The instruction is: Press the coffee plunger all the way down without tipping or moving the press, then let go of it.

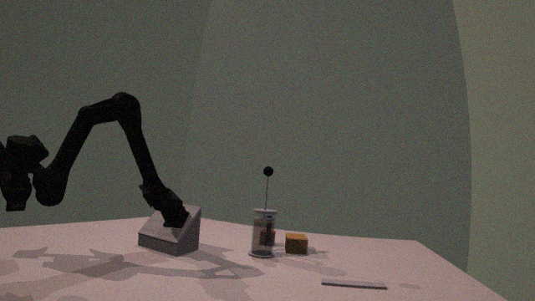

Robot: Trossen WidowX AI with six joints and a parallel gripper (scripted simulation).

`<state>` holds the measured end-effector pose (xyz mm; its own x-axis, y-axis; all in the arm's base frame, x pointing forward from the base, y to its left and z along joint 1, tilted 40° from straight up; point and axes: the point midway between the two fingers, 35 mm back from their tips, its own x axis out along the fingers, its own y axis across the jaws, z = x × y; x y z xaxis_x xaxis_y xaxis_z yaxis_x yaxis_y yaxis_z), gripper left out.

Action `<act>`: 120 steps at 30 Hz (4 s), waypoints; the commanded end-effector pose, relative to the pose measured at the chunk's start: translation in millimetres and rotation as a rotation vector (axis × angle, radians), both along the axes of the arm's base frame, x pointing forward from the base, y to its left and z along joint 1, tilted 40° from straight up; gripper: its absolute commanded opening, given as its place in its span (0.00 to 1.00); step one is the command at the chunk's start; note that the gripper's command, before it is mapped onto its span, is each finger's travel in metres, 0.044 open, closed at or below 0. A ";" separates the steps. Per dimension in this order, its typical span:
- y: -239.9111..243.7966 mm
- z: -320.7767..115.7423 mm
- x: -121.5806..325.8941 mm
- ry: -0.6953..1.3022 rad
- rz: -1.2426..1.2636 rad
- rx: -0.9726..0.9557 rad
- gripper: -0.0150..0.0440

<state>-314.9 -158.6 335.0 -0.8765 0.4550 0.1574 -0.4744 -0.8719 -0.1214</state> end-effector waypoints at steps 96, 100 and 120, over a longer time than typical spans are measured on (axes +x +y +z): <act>348.5 -236.1 527.8 0.735 3.072 1.778 1.00; 347.5 -236.7 528.4 0.734 3.072 1.777 1.00; 344.8 -256.3 551.5 0.732 3.074 1.774 1.00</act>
<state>234.0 186.5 82.9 0.7555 -0.1009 -0.6474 -0.3774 0.7407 -0.5559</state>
